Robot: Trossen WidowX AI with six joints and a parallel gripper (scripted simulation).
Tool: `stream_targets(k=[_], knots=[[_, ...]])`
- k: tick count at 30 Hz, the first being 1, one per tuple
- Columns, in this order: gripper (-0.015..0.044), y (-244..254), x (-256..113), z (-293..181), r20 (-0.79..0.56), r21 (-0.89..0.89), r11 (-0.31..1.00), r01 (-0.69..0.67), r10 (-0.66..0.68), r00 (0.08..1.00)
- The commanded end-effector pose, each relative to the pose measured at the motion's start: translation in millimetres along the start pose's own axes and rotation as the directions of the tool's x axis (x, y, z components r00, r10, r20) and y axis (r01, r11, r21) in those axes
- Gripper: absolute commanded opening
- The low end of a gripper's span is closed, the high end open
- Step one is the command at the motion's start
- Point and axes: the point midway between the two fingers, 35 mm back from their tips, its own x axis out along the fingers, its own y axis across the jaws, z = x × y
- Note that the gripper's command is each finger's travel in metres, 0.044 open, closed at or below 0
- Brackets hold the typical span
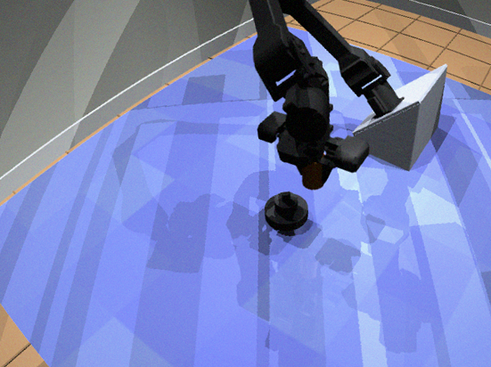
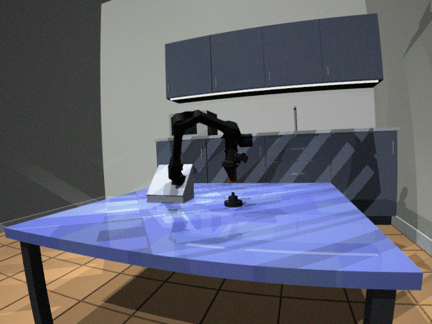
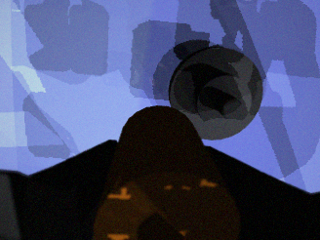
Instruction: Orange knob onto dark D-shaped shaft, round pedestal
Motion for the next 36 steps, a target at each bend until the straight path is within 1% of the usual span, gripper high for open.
stream_targets(k=[1, 16, 20, 28, 36], knots=[[0.0, -10.2, 1.3, 3.4, 0.011, -0.001, 1.0, 0.004, -0.004, 1.0], [0.0, -52.4, 16.8, 9.6, 0.006, 0.004, 1.0, 0.025, -0.025, 1.0], [0.0, -52.9, 20.4, 9.8, 0.006, 0.004, 1.0, 0.025, -0.025, 1.0], [0.0, -53.6, 42.6, 9.4, 0.006, 0.004, 1.0, 0.026, -0.026, 1.0], [0.0, -53.6, 38.3, 11.2, 0.006, 0.012, 1.0, 0.026, -0.026, 1.0]])
